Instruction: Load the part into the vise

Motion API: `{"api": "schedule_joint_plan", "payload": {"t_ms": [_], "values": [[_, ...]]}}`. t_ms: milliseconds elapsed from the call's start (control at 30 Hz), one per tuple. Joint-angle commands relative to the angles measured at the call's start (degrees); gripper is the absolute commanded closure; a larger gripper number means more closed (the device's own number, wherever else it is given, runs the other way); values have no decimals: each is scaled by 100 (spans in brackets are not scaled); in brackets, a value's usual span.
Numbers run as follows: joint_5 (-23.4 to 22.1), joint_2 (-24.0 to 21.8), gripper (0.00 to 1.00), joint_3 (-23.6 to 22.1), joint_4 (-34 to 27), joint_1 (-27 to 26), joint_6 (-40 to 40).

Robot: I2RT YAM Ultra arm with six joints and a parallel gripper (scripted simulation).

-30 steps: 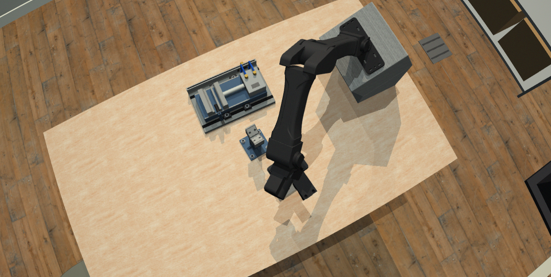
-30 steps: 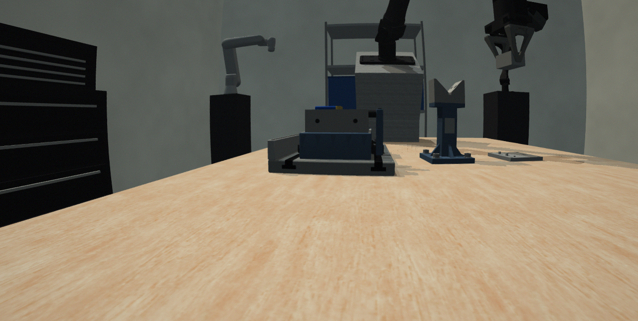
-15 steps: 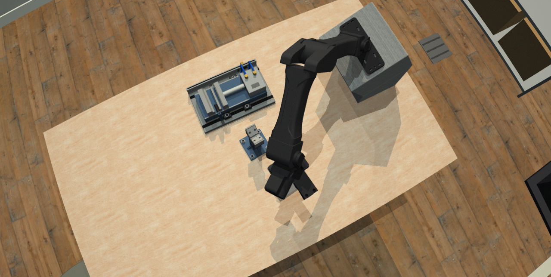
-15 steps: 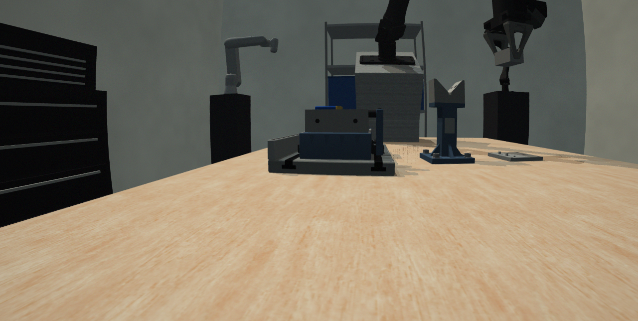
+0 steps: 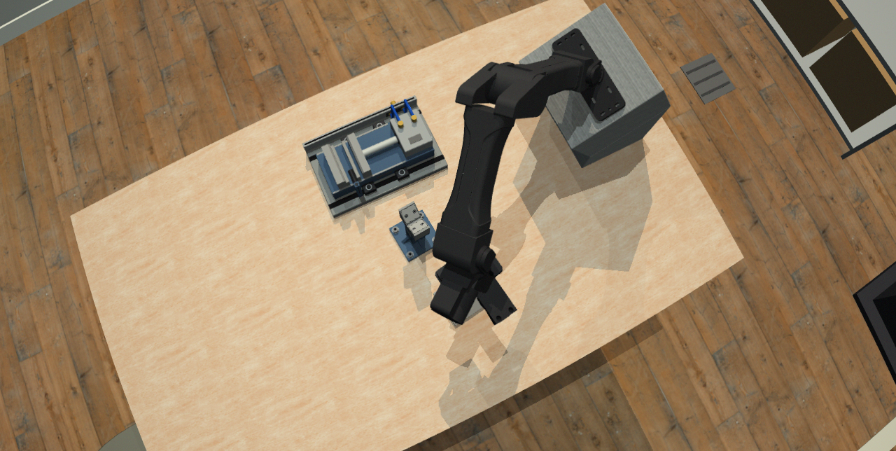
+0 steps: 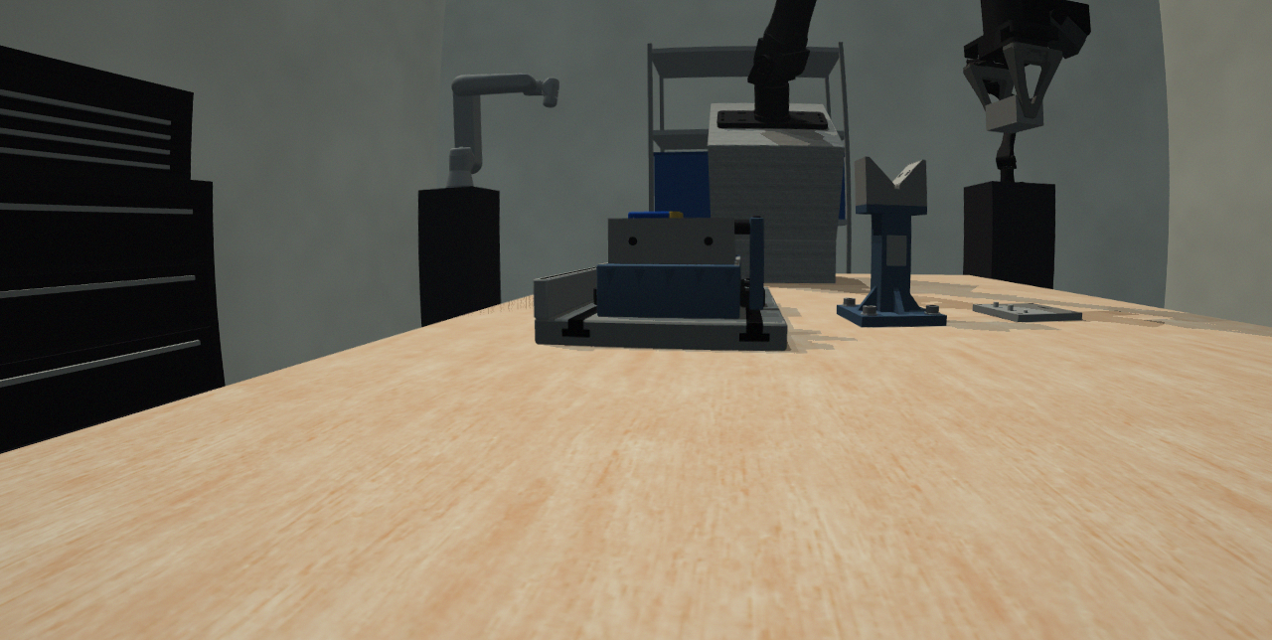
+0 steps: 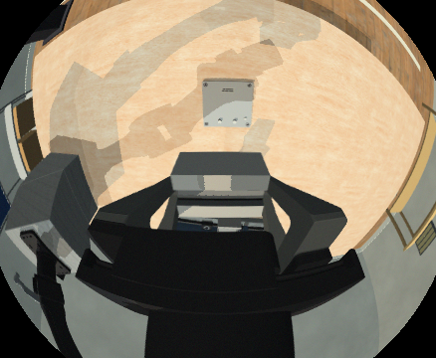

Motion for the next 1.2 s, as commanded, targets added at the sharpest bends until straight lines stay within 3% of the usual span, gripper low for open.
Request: {"api": "schedule_joint_plan", "payload": {"t_ms": [0,1167], "values": [[-4,-272,100,198,-98,123,32],[-80,-333,100,133,-71,-94,-110]]}}
